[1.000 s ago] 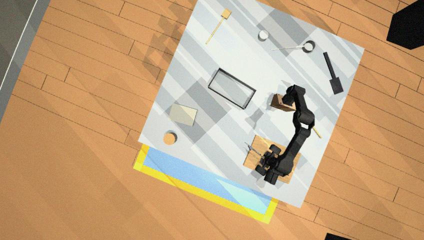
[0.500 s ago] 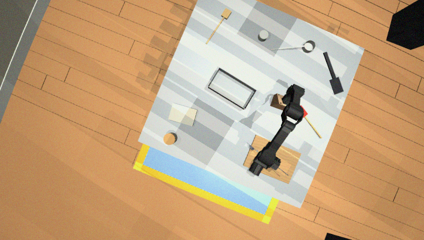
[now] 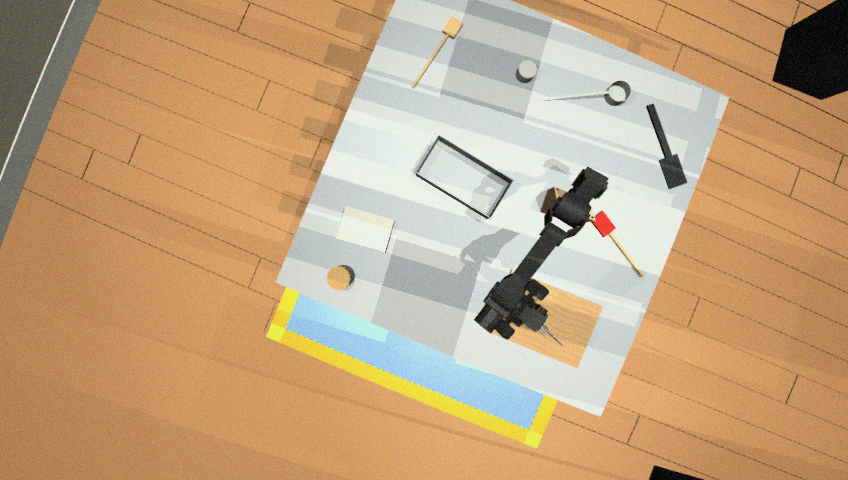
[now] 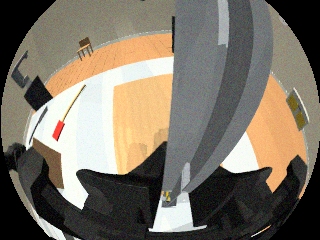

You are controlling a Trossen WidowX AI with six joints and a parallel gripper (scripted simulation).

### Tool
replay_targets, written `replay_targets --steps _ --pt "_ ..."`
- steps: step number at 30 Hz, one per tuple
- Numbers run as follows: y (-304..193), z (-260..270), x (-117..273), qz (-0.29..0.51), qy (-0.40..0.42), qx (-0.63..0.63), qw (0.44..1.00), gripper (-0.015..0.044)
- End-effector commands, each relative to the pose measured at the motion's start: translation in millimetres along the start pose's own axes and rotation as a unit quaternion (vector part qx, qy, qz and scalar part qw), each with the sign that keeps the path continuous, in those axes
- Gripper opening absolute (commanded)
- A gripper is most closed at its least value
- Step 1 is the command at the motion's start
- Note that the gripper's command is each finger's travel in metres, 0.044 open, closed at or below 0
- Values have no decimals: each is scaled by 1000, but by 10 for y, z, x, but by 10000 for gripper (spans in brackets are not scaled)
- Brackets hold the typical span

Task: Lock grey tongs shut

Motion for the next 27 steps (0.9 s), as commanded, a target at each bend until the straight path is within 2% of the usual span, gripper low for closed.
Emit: replay_targets --steps 1,5,12,27 --pt "-17 7 80 -36 -11 -5 999 -150" --pt "-19 6 86 -65 -14 2 998 -150" --pt "-108 13 136 -174 -28 13 984 -150" --pt "-110 13 138 -177 -29 14 984 -150"
Point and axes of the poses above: the point midway between the two fingers, 35 mm back from their tips, its own x axis back along the fingers, its own z axis across the jaws, y = z × x, the point moved 5 cm from there along x, back along the fingers, and after that the axes turned 9 degrees about x, right-handed, at the moved point
